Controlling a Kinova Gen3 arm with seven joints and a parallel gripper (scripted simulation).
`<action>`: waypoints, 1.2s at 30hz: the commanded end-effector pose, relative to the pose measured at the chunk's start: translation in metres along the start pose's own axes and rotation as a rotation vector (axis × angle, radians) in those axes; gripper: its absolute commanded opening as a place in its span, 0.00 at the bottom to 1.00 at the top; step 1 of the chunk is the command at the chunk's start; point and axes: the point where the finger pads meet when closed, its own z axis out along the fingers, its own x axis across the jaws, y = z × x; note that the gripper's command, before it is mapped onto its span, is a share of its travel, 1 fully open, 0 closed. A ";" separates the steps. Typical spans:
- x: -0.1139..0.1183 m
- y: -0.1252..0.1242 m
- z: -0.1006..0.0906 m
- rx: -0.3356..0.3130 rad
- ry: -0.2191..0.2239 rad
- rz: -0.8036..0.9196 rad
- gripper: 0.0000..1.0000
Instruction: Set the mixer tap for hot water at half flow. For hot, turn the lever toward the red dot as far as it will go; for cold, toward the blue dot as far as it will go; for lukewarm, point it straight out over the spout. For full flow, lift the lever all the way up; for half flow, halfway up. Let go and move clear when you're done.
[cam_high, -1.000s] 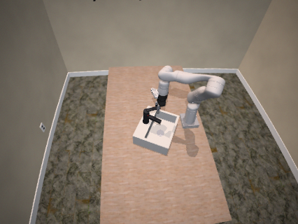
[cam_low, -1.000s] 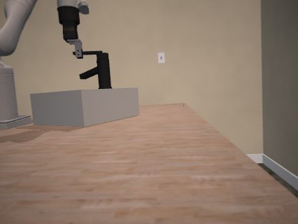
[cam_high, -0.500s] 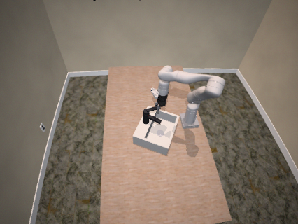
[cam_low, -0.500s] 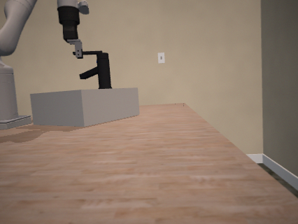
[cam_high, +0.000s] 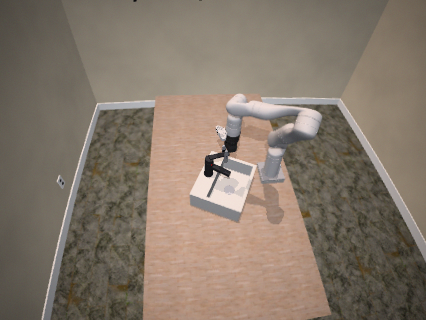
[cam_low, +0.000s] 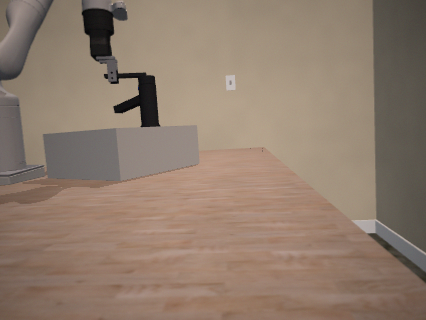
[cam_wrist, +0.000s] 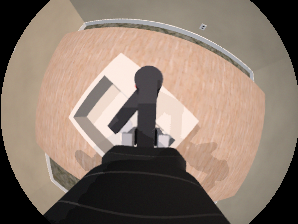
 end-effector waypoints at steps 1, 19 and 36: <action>0.000 0.000 0.000 0.001 0.000 0.005 0.00; -0.013 -0.001 0.000 0.001 0.000 0.149 0.00; -0.036 -0.008 0.000 0.001 0.000 0.428 0.00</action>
